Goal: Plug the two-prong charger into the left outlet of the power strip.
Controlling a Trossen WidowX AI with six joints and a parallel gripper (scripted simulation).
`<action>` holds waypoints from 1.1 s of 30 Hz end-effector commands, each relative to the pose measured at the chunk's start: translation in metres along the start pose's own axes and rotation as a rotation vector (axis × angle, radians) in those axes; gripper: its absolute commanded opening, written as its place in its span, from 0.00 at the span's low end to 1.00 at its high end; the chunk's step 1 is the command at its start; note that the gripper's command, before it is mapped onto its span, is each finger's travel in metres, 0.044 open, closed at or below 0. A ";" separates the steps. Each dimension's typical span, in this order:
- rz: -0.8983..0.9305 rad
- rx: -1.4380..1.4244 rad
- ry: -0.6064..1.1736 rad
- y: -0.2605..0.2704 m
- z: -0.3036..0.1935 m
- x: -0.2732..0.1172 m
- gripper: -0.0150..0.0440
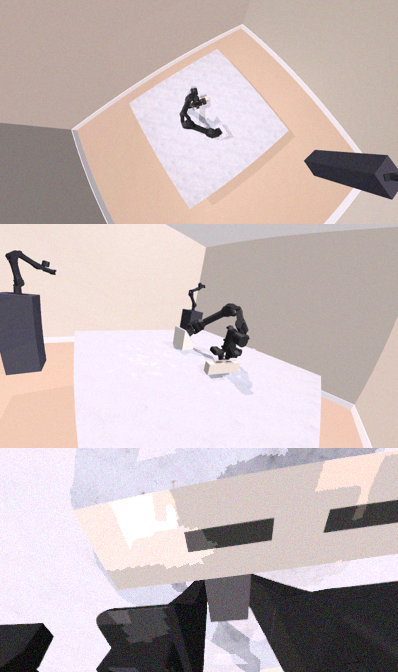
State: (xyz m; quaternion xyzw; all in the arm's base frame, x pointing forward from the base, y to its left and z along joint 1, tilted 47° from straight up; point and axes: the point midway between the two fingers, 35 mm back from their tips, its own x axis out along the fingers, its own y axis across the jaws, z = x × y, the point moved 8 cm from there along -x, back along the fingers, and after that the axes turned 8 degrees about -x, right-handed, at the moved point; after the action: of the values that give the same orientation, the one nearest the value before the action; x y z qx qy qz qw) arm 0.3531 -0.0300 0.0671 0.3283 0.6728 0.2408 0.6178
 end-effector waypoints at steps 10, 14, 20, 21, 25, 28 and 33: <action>0.001 -0.013 -0.023 0.000 0.005 -0.001 0.25; 0.001 -0.013 -0.023 0.000 0.005 0.000 0.25; 0.001 -0.013 -0.023 0.000 0.005 0.001 0.25; 0.001 -0.013 -0.023 0.000 0.005 0.001 0.25; 0.001 -0.013 -0.023 0.000 0.004 0.001 0.25; 0.001 -0.013 -0.023 0.000 0.004 0.001 0.25; 0.001 -0.013 -0.023 0.000 0.004 0.000 0.25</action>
State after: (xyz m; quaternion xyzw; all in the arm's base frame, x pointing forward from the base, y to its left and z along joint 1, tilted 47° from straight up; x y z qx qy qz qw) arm 0.3529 -0.0294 0.0658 0.3289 0.6724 0.2395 0.6183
